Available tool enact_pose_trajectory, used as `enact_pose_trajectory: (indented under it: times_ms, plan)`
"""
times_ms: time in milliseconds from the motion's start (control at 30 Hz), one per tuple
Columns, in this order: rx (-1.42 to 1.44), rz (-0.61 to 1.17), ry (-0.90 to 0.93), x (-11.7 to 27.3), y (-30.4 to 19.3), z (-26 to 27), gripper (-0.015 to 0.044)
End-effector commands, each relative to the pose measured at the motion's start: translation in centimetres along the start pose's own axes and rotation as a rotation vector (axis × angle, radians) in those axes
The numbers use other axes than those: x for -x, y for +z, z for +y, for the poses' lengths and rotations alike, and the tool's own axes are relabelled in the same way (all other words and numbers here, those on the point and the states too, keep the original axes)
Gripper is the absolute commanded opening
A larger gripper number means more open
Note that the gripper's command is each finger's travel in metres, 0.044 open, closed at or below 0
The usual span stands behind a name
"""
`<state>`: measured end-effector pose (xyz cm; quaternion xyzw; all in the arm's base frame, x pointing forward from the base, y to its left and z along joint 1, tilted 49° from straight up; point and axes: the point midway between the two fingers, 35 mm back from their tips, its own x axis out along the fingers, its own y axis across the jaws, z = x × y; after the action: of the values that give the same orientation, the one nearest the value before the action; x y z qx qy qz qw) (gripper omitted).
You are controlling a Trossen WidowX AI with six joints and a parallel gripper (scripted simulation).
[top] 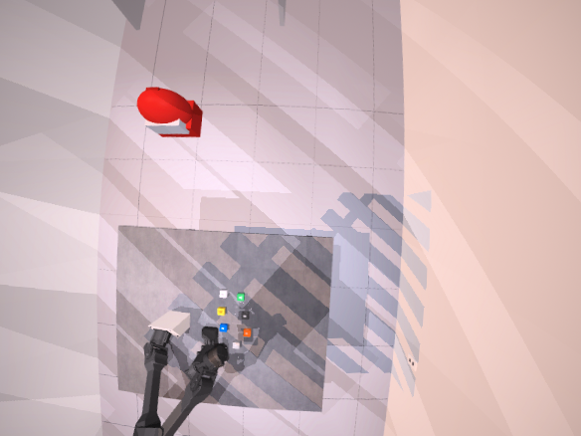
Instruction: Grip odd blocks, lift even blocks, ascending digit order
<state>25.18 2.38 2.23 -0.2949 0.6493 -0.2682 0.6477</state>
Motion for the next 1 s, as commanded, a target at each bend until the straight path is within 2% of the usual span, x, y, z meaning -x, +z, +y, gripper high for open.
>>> enact_pose_trajectory:
  times_ms: [0, 167, 367, 433, 600, 733, 967]
  plan:
    - [0.000, 0.003, -0.008, 0.0, 0.0, -6.0, 0.0120]
    - [-0.006, 0.011, -0.038, -0.2, -1.6, -13.1, 0.0120]
    - [-0.006, 0.012, -0.040, -0.2, -1.7, -13.3, 0.0120]
    - [-0.006, 0.012, -0.036, -1.1, -1.6, -13.3, 0.0172]
    - [-0.007, 0.011, -0.039, -7.5, -1.7, -13.6, 0.0304]
    - [-0.007, 0.011, -0.043, -8.3, -1.8, -13.7, 0.0400]
    - [-0.007, 0.011, -0.042, -8.9, -1.8, -13.7, 0.0400]
